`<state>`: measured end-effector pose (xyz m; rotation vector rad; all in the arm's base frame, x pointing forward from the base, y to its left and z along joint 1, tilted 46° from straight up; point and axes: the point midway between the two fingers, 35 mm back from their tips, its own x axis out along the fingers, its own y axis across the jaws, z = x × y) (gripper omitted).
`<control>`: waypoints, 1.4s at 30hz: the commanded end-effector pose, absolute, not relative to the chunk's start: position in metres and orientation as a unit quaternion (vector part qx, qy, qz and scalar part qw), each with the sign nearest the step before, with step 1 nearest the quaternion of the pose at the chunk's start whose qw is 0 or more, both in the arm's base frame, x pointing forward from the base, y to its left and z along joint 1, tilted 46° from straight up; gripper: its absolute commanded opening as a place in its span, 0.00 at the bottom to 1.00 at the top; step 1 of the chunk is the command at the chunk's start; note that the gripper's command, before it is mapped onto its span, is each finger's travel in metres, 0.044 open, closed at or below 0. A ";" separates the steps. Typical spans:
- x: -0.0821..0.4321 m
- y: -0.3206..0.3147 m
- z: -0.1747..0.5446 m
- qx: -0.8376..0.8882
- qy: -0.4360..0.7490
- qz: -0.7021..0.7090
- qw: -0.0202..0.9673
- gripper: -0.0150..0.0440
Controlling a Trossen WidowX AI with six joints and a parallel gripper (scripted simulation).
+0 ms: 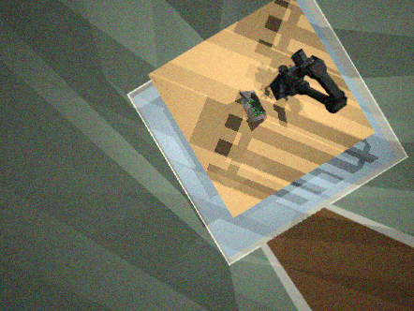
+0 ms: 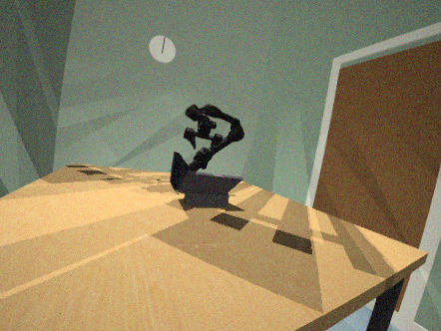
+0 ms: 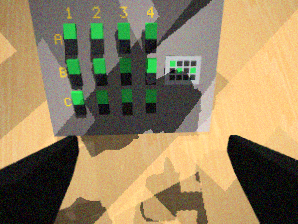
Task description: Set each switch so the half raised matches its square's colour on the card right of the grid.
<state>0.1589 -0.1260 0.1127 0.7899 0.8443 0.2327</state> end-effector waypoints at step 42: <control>0.293 -0.010 0.105 0.373 0.374 0.122 0.840 0.25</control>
